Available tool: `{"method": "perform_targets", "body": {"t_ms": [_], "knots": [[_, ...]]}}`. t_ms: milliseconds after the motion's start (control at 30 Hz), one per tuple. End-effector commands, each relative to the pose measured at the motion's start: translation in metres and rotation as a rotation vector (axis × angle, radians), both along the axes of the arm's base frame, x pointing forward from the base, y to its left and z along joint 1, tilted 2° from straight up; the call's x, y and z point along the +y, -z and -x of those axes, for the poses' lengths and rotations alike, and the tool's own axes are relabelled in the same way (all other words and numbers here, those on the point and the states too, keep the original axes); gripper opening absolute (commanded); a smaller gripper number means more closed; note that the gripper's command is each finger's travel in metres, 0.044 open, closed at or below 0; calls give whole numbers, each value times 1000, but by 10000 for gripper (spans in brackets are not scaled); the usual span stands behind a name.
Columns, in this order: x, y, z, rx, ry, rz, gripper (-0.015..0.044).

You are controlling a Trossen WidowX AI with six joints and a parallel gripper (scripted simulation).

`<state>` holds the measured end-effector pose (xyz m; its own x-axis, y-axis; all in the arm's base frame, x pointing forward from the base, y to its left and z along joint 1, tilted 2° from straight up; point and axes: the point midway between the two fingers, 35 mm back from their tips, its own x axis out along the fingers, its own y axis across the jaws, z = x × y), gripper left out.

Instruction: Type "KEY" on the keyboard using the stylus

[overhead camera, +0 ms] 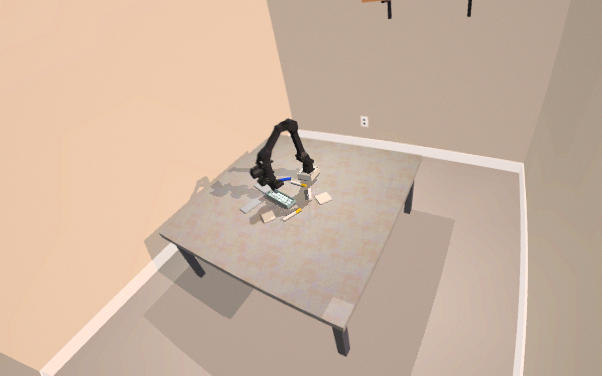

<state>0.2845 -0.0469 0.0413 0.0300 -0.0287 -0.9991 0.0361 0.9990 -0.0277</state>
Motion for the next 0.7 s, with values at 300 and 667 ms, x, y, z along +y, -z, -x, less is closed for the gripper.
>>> {"method": "perform_targets", "body": {"t_ms": [300,667], "knots": [[23,3,27,10,-4,-1,0],[87,4,23,10,-4,-8,0]]}}
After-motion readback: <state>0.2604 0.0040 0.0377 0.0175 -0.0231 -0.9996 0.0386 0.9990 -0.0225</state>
